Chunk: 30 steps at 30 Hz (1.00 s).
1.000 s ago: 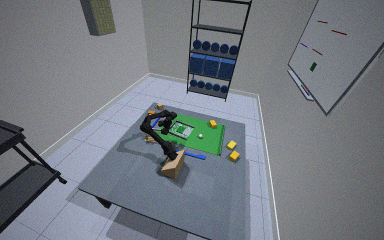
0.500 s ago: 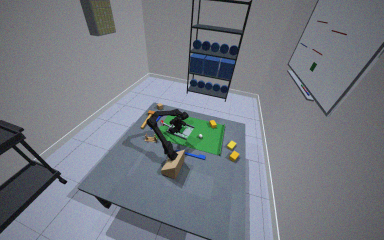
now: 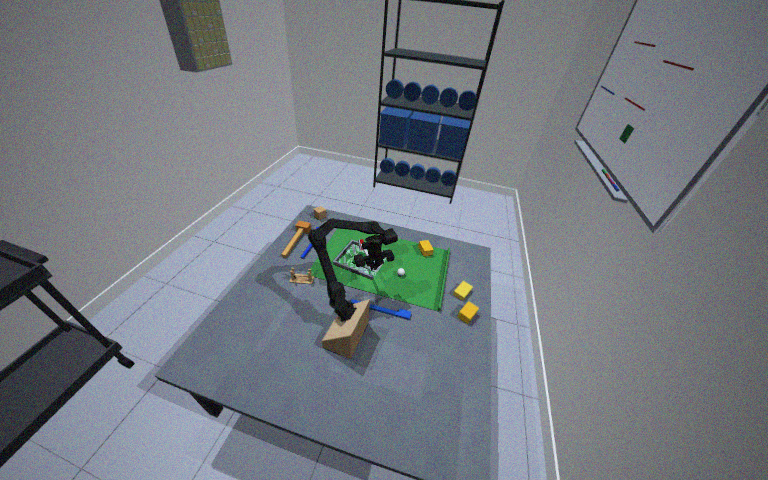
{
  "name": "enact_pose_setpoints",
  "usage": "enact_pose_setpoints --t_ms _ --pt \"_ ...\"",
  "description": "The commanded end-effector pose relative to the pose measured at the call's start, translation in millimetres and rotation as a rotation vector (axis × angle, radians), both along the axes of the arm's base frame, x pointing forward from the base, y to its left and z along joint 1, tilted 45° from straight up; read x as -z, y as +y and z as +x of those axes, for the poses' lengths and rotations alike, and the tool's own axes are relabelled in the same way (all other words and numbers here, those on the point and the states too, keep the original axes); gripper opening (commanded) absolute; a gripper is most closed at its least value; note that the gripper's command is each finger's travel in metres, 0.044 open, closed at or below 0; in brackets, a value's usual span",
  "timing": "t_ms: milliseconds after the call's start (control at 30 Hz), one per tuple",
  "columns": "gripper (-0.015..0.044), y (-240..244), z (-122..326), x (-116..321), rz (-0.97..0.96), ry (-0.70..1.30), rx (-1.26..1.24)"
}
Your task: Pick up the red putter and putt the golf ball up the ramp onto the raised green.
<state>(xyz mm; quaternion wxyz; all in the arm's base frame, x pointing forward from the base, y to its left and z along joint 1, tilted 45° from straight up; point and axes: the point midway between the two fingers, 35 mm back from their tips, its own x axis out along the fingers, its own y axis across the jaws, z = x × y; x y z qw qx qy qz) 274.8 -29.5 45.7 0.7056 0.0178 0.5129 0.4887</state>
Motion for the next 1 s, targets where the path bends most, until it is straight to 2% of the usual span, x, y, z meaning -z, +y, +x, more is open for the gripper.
enact_pose_setpoints --t_ms 0,600,967 --pt "0.0 -22.9 -1.3 16.0 -0.016 0.082 0.095" --pt "0.0 -109.3 -52.2 100.4 -0.038 0.518 0.51" --pt "0.0 -97.1 -54.7 119.3 -0.037 0.534 0.524"
